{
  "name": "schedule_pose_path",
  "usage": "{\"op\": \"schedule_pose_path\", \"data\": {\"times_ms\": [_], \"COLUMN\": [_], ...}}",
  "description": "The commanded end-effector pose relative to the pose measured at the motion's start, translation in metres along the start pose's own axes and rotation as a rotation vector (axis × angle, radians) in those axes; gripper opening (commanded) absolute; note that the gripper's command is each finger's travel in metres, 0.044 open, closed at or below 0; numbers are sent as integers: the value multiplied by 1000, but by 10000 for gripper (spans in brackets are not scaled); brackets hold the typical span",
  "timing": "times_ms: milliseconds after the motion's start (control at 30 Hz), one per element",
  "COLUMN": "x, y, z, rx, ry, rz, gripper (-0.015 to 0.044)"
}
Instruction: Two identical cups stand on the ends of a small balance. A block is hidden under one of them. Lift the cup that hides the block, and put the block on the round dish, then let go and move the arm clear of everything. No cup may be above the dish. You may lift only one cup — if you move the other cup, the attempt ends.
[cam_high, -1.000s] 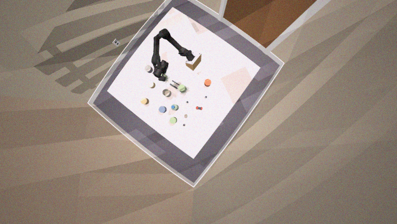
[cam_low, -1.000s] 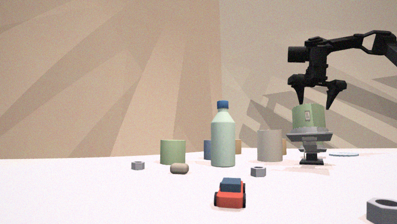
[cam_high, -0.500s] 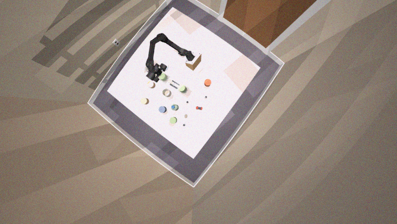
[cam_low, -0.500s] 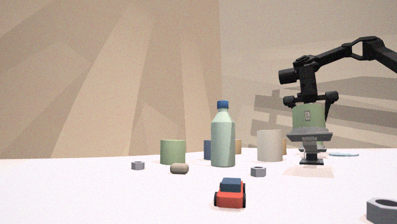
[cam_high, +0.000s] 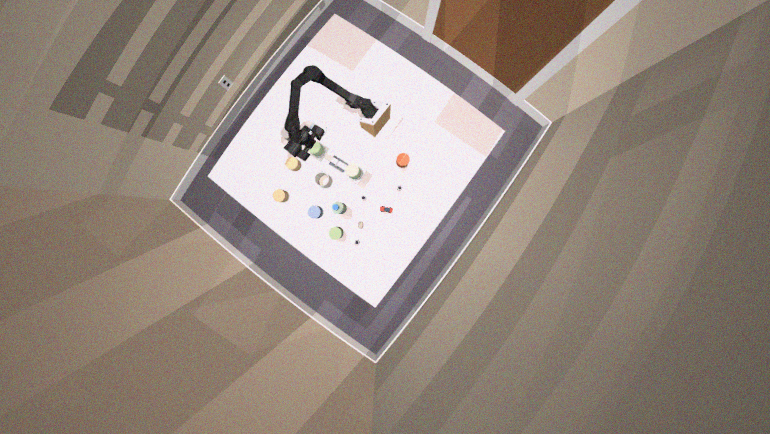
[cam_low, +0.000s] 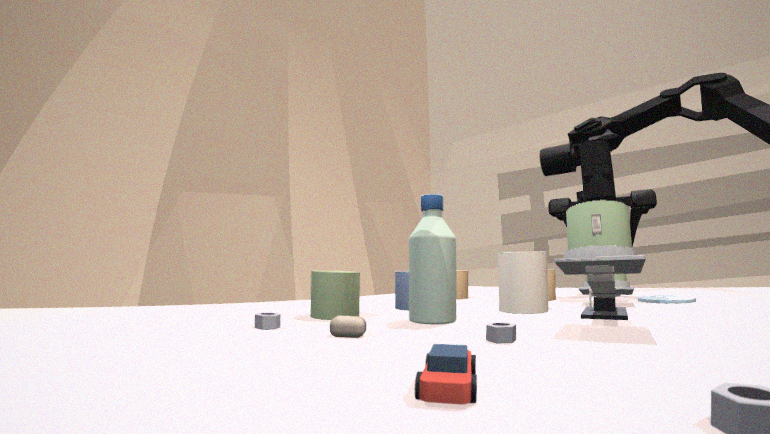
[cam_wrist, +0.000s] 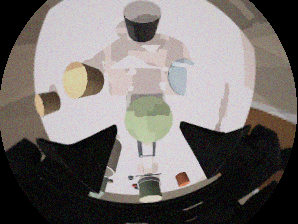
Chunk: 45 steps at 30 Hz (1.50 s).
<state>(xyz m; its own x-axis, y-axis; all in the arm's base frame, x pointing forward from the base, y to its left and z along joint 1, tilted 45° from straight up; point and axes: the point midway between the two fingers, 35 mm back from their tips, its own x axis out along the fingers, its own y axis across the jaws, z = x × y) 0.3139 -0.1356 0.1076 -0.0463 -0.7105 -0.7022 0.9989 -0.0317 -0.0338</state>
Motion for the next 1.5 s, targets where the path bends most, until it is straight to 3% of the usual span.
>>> {"op": "schedule_pose_path", "data": {"times_ms": [0,1033,1133,1400,1467], "x": [6,53,53,53,53], "y": [0,-1,-1,-1,-1], "z": [-2,-1,-1,-1,-1], "rx": [-5,-5,-5,-5,-5], "ry": [4,0,0,0,0], "rz": [0,0,0,0,0], "gripper": [440,440,361,308,255]}}
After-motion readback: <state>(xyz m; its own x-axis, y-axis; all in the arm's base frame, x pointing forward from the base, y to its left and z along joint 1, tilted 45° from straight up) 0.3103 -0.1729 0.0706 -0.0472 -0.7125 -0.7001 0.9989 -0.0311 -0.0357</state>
